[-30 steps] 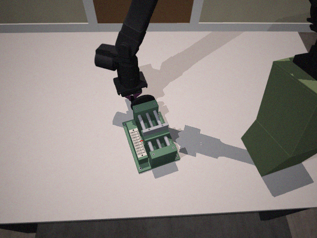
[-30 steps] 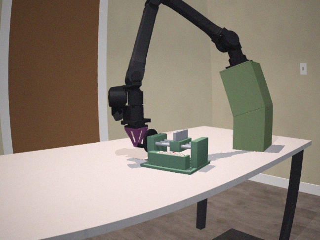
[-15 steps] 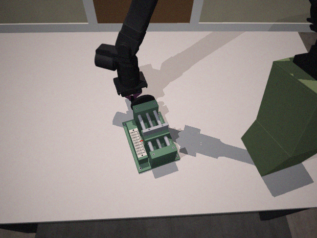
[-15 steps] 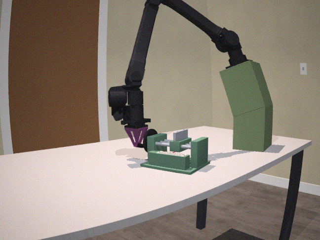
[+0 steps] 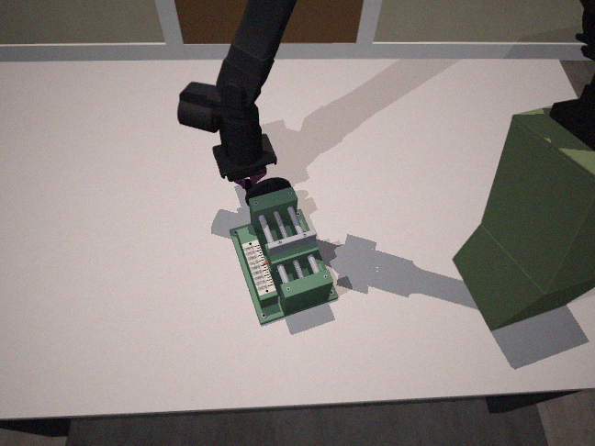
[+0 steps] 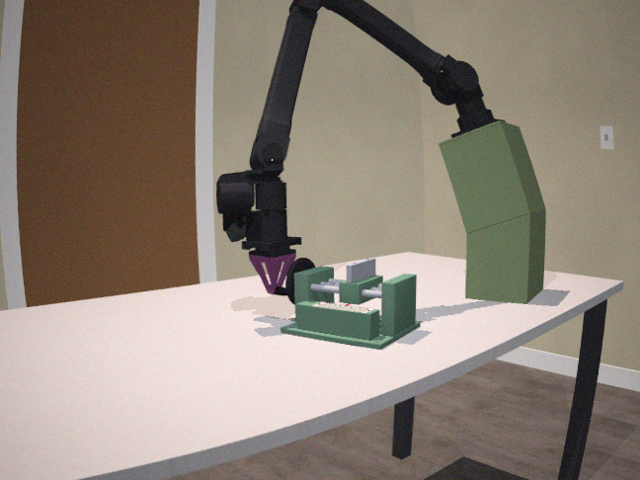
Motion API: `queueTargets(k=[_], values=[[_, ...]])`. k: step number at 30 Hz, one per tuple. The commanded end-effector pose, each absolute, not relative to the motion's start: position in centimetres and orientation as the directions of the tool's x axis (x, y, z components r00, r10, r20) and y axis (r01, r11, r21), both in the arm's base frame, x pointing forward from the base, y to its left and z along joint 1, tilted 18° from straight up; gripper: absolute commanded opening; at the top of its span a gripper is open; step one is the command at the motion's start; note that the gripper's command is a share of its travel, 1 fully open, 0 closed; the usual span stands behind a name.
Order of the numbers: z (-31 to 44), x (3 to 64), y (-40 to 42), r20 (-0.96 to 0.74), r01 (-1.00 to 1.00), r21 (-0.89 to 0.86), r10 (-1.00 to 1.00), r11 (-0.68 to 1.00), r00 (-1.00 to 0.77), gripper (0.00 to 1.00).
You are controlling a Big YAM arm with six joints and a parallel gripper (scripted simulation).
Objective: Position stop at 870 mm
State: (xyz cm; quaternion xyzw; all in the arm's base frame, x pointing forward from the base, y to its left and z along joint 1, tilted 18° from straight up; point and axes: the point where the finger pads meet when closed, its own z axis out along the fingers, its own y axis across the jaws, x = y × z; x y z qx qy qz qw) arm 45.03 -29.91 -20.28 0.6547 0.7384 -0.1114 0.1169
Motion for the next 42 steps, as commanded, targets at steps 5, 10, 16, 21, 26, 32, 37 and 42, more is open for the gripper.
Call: queueTargets(k=[5,10,16,21,26,32,37,42], values=[[-20.5,46.2,-30.7,-0.332,0.993,0.011,0.937,0.121,-0.111,0.06],[-20.5,46.2,-30.7,-0.332,0.993,0.011,0.937,0.121,-0.111,0.06],[-20.5,46.2,-30.7,-0.332,0.993,0.011,0.937,0.121,-0.111,0.06],[-20.5,46.2,-30.7,-0.332,0.993,0.011,0.937,0.121,-0.111,0.06],[-20.5,46.2,-30.7,-0.332,0.993,0.011,0.937,0.121,-0.111,0.06],[-18.3,47.6,-29.8,-0.337,0.992,0.024,0.935,0.127,-0.112,0.06],[-16.1,48.8,-29.3,-0.345,0.991,0.035,0.932,0.127,-0.108,0.06],[-15.6,49.0,-29.1,-0.342,0.991,0.038,0.933,0.128,-0.108,0.06]])
